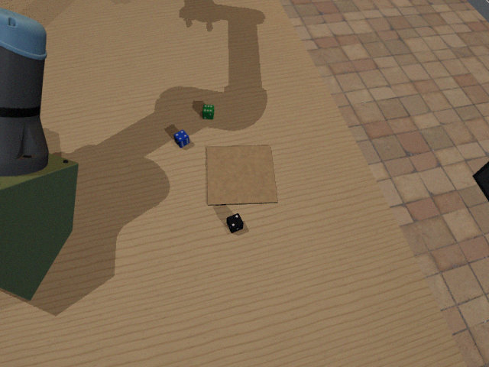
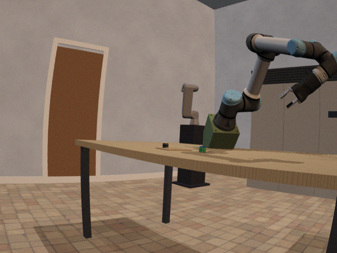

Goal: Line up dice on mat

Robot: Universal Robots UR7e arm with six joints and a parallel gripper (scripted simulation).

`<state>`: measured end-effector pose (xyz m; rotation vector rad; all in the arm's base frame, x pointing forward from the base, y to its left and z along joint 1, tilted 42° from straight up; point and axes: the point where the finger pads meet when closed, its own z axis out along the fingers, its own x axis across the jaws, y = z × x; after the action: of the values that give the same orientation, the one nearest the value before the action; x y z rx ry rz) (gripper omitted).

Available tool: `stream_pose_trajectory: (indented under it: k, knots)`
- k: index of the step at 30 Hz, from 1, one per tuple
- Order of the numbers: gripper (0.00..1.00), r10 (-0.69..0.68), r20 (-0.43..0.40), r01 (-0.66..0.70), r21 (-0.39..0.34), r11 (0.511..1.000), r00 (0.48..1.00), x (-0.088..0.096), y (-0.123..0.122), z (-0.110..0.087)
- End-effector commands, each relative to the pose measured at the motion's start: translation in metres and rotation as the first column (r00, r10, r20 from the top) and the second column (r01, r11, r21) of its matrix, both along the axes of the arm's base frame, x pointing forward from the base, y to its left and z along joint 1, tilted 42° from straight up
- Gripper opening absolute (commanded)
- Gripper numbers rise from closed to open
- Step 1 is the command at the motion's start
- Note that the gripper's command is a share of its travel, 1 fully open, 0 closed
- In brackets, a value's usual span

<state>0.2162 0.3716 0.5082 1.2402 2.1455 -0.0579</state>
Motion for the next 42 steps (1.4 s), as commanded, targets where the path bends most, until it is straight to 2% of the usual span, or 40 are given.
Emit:
stream_pose_trajectory:
  k: [1, 10, 12, 20, 27, 29, 42]
  knots:
    - [1.0, -0.009, -0.019, 0.009, -0.006, 1.0, 1.0, 0.007, -0.004, -0.006]
    - [1.0, -0.045, -0.091, 0.042, -0.029, 0.999, 0.995, 0.031, -0.018, -0.028]
    - [1.0, -0.045, -0.091, 0.042, -0.029, 0.999, 0.995, 0.031, -0.018, -0.028]
    - [1.0, -0.091, -0.19, 0.083, -0.049, 0.995, 0.978, 0.062, -0.04, -0.058]
    - [1.0, -0.136, -0.299, 0.126, -0.055, 0.991, 0.944, 0.093, -0.07, -0.092]
    - [1.0, -0.136, -0.299, 0.126, -0.055, 0.991, 0.944, 0.093, -0.07, -0.092]
    - [1.0, -0.192, -0.525, 0.224, -0.003, 0.975, 0.829, 0.151, -0.15, -0.169]
